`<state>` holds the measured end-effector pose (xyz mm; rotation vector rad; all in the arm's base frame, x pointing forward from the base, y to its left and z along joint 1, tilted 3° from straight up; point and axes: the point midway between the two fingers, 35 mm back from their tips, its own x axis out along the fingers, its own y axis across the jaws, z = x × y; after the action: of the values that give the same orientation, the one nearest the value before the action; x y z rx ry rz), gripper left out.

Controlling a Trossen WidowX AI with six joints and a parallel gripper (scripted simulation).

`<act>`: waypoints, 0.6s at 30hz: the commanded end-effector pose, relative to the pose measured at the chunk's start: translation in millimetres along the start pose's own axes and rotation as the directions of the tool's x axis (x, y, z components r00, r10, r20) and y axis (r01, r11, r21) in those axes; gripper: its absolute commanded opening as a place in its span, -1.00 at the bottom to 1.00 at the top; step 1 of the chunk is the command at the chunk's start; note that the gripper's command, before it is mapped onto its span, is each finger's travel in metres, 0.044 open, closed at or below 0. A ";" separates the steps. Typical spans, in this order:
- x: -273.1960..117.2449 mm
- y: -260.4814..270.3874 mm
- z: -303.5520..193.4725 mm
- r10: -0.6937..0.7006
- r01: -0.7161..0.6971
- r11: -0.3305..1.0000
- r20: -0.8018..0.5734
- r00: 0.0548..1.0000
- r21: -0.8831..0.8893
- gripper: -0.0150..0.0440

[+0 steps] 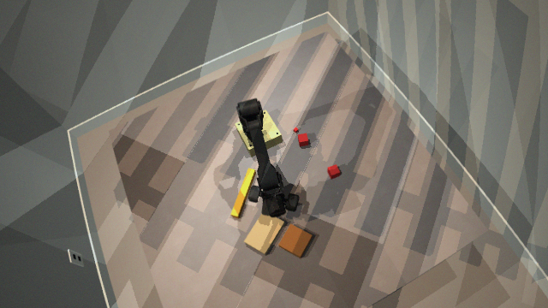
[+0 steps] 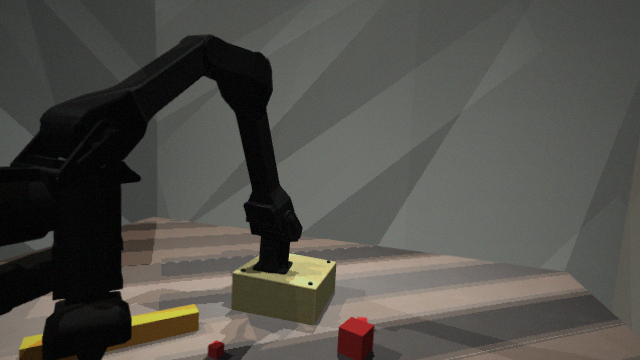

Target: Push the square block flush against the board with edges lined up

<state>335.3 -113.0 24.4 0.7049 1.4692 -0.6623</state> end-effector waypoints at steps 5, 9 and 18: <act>0.7 -16.8 21.3 -0.006 0.005 0.963 -0.002 1.000 -0.271 -0.49; 0.5 -26.0 31.3 -0.007 0.006 0.916 -0.001 1.000 -0.402 -0.49; 0.3 -48.7 52.8 -0.008 0.007 0.747 0.001 1.000 -0.665 -0.49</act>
<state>332.9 -173.5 23.3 0.2164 1.5629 -0.1781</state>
